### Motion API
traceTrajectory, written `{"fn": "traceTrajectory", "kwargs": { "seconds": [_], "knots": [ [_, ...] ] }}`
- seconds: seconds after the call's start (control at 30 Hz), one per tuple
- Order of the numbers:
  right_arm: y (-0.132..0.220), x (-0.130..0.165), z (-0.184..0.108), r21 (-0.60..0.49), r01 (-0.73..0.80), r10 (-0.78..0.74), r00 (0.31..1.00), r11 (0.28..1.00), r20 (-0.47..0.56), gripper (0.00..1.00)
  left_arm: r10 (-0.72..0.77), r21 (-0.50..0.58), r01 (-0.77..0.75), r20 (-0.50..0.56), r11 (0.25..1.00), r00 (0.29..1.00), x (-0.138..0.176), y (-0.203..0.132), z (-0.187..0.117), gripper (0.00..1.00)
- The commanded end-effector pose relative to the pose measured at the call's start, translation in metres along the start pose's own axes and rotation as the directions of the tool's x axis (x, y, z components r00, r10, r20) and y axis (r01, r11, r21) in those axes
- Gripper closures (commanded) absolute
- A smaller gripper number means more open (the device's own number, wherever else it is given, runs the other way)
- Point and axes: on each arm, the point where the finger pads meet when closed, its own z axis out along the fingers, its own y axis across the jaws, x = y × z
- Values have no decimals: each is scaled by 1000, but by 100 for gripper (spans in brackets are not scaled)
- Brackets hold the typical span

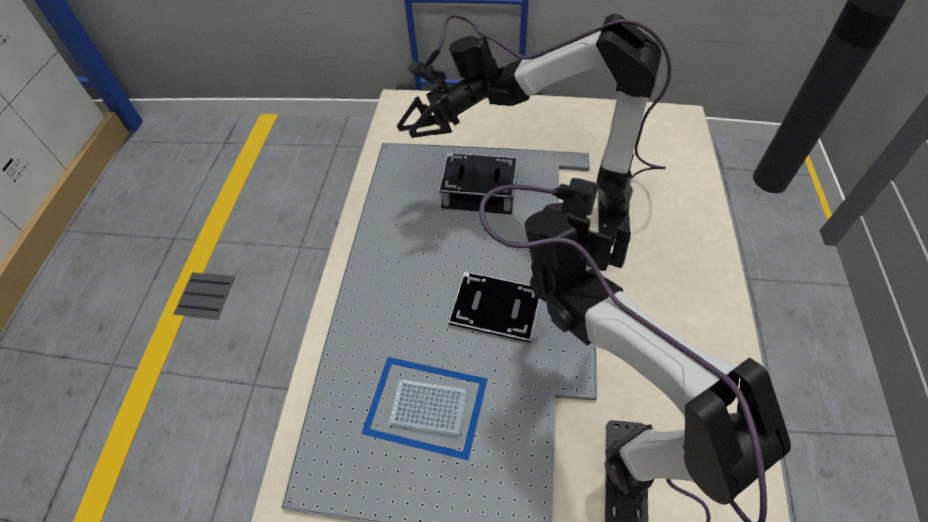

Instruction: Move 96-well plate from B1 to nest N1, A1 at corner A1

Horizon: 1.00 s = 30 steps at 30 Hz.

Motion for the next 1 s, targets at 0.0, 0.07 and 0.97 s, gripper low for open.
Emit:
{"fn": "traceTrajectory", "kwargs": {
  "seconds": [0.0,0.07,0.97],
  "knots": [
    [4,-6,-1,-6,17,-17,1000,1000,11,0,16,0,-16,9,1000,1000,-5,-1,-1,0],
    [4,-6,-1,-6,17,-17,1000,1000,11,0,16,0,-16,9,1000,1000,-5,-1,-1,0],
    [6,32,-38,154,6,7,996,988,-84,0,-208,-270,164,-142,949,968,45,16,-52,0]
  ]
}}
